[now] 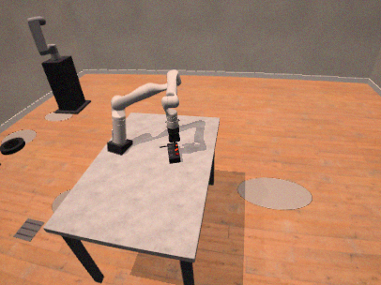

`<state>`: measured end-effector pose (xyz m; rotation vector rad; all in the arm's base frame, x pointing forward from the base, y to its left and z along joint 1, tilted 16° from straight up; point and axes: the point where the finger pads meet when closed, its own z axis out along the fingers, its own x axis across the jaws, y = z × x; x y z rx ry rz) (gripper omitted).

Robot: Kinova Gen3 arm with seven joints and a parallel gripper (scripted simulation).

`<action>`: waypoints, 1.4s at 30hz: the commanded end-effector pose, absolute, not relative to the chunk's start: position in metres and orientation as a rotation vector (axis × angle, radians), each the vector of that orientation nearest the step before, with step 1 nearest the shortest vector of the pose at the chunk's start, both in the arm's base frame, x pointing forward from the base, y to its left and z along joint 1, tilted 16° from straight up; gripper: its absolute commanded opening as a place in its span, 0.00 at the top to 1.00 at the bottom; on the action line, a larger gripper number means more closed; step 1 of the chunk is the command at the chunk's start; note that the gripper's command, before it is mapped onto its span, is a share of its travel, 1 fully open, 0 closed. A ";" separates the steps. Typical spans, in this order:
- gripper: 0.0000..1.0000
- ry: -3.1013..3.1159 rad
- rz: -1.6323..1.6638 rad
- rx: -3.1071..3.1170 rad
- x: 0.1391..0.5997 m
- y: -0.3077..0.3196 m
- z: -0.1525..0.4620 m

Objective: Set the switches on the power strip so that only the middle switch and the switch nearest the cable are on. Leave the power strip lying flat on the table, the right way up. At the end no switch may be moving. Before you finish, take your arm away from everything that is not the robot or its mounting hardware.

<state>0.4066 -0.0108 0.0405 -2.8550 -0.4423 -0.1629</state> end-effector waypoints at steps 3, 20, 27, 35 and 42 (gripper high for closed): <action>1.00 -0.444 -0.162 -2.855 0.407 -0.012 0.043; 1.00 -0.444 -0.162 -2.855 0.404 -0.021 0.076; 1.00 -0.444 -0.162 -2.855 0.404 -0.021 0.077; 1.00 -0.444 -0.162 -2.855 0.404 -0.021 0.077; 0.00 -0.444 -0.162 -2.855 0.404 -0.021 0.077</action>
